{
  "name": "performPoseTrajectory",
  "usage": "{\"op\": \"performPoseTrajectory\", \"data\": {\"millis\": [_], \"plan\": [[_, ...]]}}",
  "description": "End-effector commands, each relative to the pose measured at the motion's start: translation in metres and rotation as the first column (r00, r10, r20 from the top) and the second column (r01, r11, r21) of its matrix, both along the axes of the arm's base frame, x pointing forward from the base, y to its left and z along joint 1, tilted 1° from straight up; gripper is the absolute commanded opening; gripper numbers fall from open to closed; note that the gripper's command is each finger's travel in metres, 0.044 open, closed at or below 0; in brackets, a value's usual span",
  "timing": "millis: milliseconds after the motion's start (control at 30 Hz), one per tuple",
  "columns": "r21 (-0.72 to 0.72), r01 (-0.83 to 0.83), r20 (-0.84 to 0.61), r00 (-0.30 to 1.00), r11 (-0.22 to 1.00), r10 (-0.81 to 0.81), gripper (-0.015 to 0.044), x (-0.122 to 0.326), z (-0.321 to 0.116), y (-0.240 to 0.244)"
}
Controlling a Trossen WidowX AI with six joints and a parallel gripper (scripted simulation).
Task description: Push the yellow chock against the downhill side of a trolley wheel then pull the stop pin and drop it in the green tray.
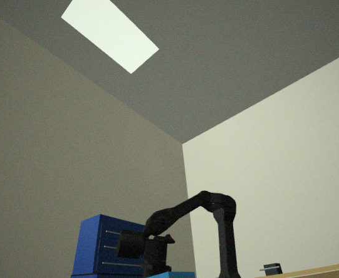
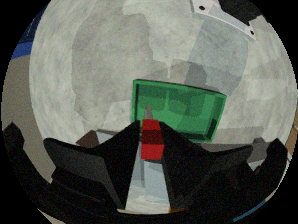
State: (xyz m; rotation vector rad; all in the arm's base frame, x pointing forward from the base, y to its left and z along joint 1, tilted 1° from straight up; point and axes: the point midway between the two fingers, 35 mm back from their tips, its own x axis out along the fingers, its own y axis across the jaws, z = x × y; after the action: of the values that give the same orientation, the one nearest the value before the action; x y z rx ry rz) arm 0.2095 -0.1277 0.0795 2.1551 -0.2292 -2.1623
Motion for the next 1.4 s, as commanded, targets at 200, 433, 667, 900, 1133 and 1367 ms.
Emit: {"op": "performPoseTrajectory", "data": {"millis": [200, 433, 667, 900, 1133, 1367], "plan": [[-0.004, -0.003, -0.004, 1.0, 1.0, 0.003, 0.019, 0.0, -0.003, 0.006], [-0.003, -0.003, -0.003, 1.0, 1.0, 0.003, 0.019, 0.001, -0.004, 0.012], [-0.003, -0.003, -0.003, 1.0, 1.0, 0.003, 0.019, 0.002, -0.006, 0.017], [-0.002, -0.003, -0.003, 1.0, 1.0, 0.003, 0.019, 0.003, -0.009, 0.022], [-0.002, -0.003, -0.003, 1.0, 1.0, 0.003, 0.019, 0.003, -0.011, 0.026], [-0.001, -0.003, -0.003, 1.0, 1.0, 0.003, 0.019, 0.004, -0.014, 0.031]]}}
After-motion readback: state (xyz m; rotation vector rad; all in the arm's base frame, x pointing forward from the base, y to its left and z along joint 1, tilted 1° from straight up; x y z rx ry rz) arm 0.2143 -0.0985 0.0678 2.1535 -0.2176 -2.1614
